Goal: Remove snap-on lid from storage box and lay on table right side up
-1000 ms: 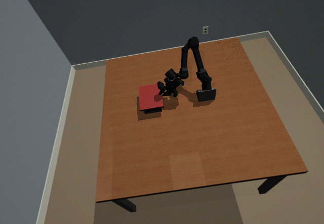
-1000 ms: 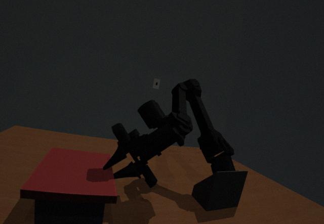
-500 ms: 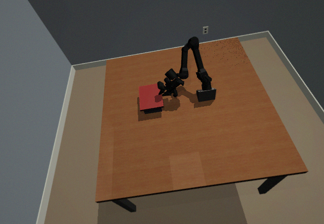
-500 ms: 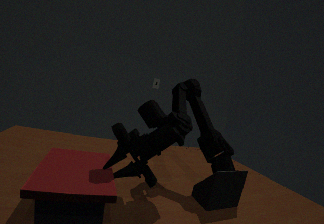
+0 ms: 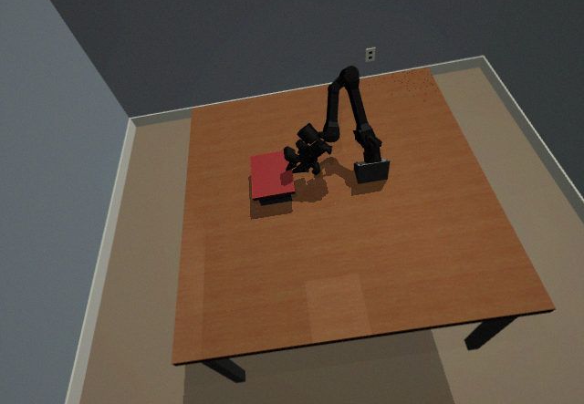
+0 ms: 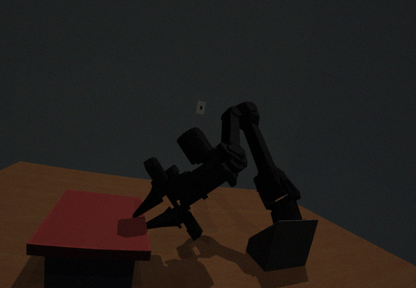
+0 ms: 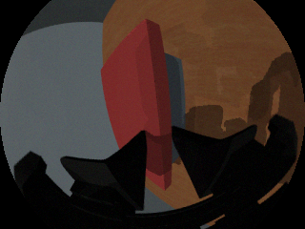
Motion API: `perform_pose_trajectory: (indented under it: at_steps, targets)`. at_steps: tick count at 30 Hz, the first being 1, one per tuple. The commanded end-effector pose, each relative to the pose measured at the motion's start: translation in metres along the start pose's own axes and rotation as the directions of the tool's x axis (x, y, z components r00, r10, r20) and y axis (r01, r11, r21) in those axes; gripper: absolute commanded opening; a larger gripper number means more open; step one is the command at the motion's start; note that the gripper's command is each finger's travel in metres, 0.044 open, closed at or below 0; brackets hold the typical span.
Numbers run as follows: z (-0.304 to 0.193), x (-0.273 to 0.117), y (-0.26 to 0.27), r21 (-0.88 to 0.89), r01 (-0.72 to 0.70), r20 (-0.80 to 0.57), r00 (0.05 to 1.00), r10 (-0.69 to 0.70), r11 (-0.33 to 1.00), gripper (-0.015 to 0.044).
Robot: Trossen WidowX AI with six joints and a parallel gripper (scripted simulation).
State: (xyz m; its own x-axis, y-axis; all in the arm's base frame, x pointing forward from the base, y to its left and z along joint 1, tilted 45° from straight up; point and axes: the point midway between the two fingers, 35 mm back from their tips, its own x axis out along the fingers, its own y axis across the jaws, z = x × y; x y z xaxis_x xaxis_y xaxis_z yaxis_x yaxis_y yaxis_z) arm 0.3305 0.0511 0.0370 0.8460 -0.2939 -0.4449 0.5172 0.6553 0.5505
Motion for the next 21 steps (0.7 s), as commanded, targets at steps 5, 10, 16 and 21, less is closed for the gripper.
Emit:
perform_pose_trajectory:
  at_steps: [5, 10, 16, 21]
  targets:
    - [-0.0004, -0.0024, 0.0023, 0.002, -0.003, 0.001, 1.0, 0.003, 1.0, 0.0]
    - [-0.0004, -0.0031, 0.003, 0.002, -0.003, 0.001, 1.0, 0.003, 1.0, 0.0]
    - [-0.0005, -0.0041, 0.0038, 0.002, -0.003, 0.001, 1.0, 0.003, 1.0, 0.0]
    - [-0.0005, -0.0048, 0.0045, 0.002, -0.003, 0.001, 1.0, 0.003, 1.0, 0.0]
